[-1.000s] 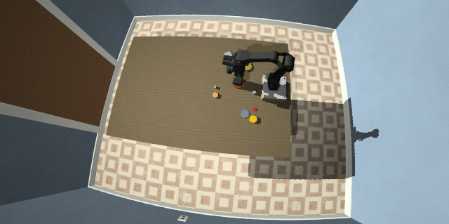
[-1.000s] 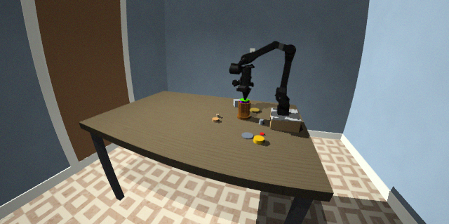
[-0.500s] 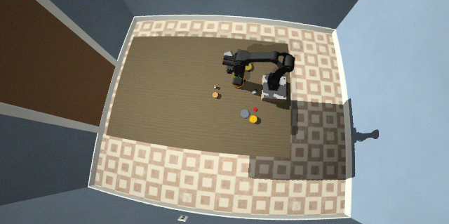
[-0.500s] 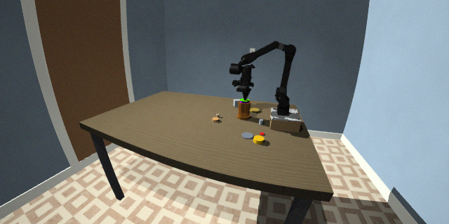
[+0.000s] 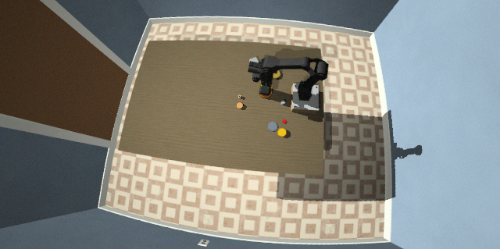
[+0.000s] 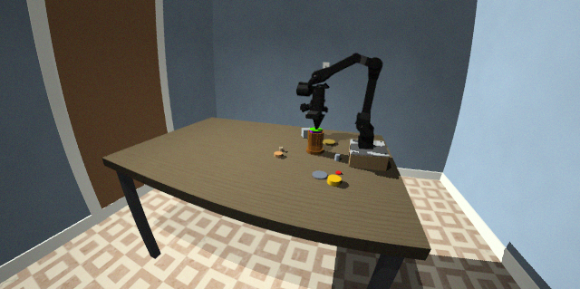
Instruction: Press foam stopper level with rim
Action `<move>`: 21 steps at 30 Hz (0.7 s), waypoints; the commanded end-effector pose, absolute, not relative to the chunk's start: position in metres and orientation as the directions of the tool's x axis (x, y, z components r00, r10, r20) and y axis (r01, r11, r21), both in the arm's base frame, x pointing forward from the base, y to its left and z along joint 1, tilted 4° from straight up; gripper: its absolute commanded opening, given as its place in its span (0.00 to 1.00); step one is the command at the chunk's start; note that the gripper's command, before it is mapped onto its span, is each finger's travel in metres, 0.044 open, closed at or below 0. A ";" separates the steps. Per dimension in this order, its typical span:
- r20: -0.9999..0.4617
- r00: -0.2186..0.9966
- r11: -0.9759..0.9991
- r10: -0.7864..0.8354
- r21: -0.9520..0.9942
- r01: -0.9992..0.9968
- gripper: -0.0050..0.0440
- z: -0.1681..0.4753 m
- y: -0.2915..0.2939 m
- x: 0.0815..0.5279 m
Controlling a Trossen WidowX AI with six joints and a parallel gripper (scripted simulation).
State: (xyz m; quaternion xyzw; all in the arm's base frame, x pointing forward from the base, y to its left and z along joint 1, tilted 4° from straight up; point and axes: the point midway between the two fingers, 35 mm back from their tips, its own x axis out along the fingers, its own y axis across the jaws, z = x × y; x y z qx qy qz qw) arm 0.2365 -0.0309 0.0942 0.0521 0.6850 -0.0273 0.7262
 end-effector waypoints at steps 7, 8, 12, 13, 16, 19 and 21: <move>-0.996 0.078 0.993 0.031 0.040 0.113 0.10 0.097 -0.031 0.238; -0.996 0.078 0.993 0.031 0.040 0.113 0.10 0.097 -0.031 0.238; -0.996 0.078 0.993 0.031 0.040 0.113 0.10 0.097 -0.031 0.238; -0.996 0.078 0.993 0.031 0.040 0.113 0.10 0.097 -0.031 0.238; -0.996 0.078 0.993 0.031 0.040 0.113 0.10 0.096 -0.031 0.238; -0.996 0.078 0.993 0.031 0.040 0.113 0.10 0.096 -0.031 0.238; -0.996 0.078 0.993 0.031 0.040 0.113 0.10 0.096 -0.030 0.238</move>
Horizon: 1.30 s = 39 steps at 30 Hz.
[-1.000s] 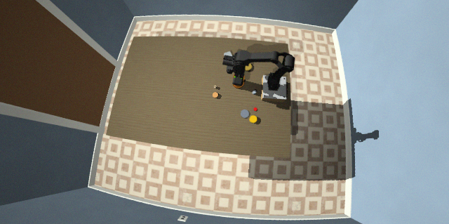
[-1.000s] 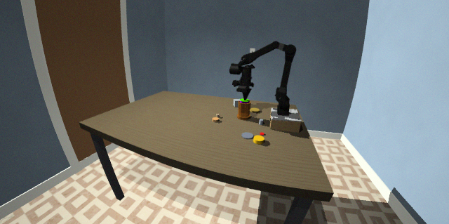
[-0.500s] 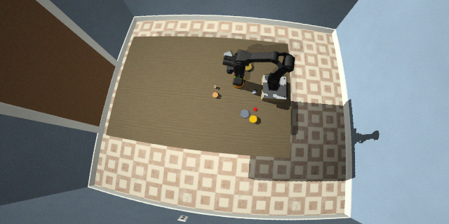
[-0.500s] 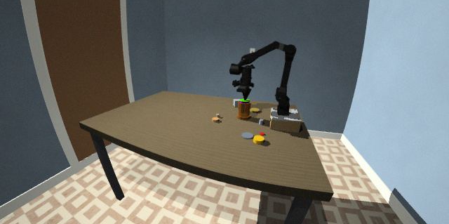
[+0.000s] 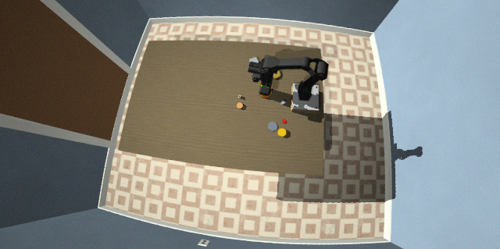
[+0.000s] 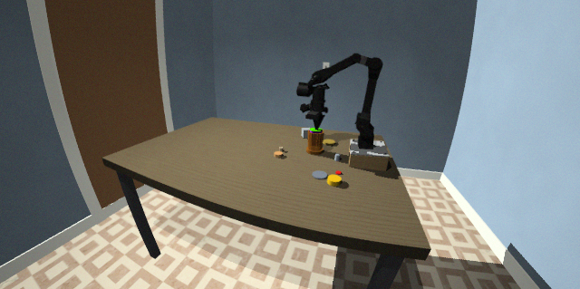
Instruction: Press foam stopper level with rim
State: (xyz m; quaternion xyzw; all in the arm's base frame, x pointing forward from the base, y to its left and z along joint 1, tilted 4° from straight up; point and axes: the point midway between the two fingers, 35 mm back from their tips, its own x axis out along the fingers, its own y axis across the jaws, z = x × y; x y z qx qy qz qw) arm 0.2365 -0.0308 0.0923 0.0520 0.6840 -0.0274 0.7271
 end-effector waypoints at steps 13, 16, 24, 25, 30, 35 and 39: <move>-0.996 0.079 0.993 0.031 0.040 0.113 0.10 0.094 -0.030 0.237; -0.996 0.079 0.993 0.031 0.040 0.113 0.10 0.094 -0.030 0.237; -0.996 0.079 0.993 0.031 0.040 0.113 0.10 0.093 -0.030 0.237; -0.996 0.079 0.993 0.031 0.040 0.113 0.10 0.093 -0.030 0.237; -0.996 0.079 0.993 0.031 0.040 0.113 0.10 0.092 -0.030 0.237; -0.996 0.079 0.993 0.031 0.040 0.113 0.10 0.092 -0.030 0.237; -0.996 0.079 0.993 0.031 0.040 0.113 0.10 0.091 -0.030 0.237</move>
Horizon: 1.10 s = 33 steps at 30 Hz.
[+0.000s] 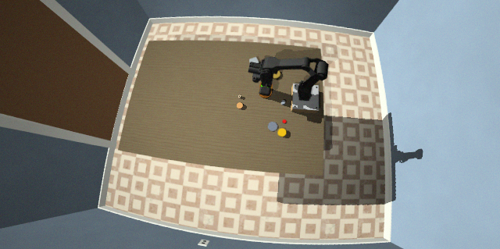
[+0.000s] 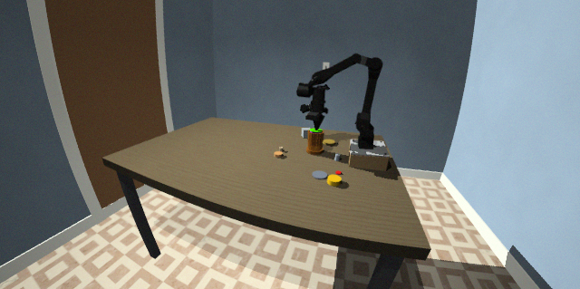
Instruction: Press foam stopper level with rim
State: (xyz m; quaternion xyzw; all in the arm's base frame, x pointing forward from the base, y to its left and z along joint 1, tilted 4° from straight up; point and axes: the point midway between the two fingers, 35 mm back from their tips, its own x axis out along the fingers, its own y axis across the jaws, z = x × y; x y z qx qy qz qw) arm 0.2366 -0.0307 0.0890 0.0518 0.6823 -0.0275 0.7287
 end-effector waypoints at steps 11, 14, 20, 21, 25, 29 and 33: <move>-0.996 0.079 0.993 0.031 0.040 0.113 0.10 0.090 -0.030 0.237; -0.996 0.079 0.993 0.031 0.040 0.113 0.10 0.090 -0.030 0.237; -0.996 0.079 0.993 0.031 0.040 0.113 0.10 0.089 -0.030 0.237; -0.996 0.078 0.993 0.031 0.040 0.113 0.10 0.089 -0.030 0.237; -0.996 0.078 0.993 0.031 0.040 0.113 0.10 0.089 -0.030 0.237; -0.996 0.079 0.993 0.031 0.040 0.113 0.10 0.088 -0.030 0.237; -0.996 0.079 0.993 0.031 0.040 0.113 0.10 0.088 -0.030 0.237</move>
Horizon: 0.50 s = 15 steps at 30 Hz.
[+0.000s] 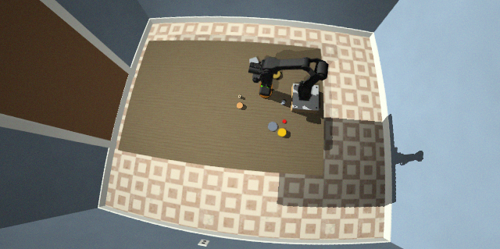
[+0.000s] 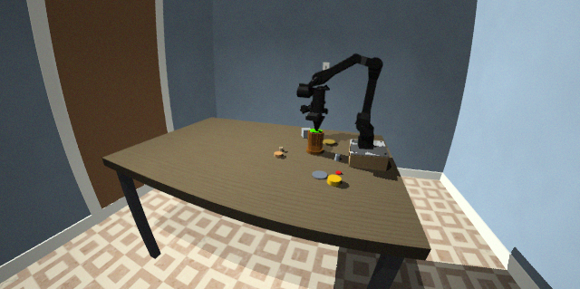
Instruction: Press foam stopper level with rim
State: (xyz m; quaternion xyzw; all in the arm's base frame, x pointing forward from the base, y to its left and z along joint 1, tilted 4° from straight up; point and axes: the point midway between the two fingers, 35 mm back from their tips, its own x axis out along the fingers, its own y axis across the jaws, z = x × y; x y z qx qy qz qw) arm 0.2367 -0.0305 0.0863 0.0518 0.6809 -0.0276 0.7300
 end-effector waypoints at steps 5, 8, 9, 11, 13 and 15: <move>-0.996 0.079 0.993 0.031 0.040 0.113 0.10 0.087 -0.030 0.237; -0.996 0.079 0.993 0.031 0.040 0.113 0.10 0.087 -0.030 0.237; -0.996 0.079 0.993 0.031 0.040 0.113 0.10 0.087 -0.030 0.237; -0.996 0.079 0.993 0.031 0.040 0.113 0.10 0.086 -0.030 0.237; -0.996 0.079 0.993 0.031 0.040 0.113 0.10 0.086 -0.030 0.237; -0.996 0.079 0.993 0.031 0.040 0.113 0.10 0.086 -0.030 0.237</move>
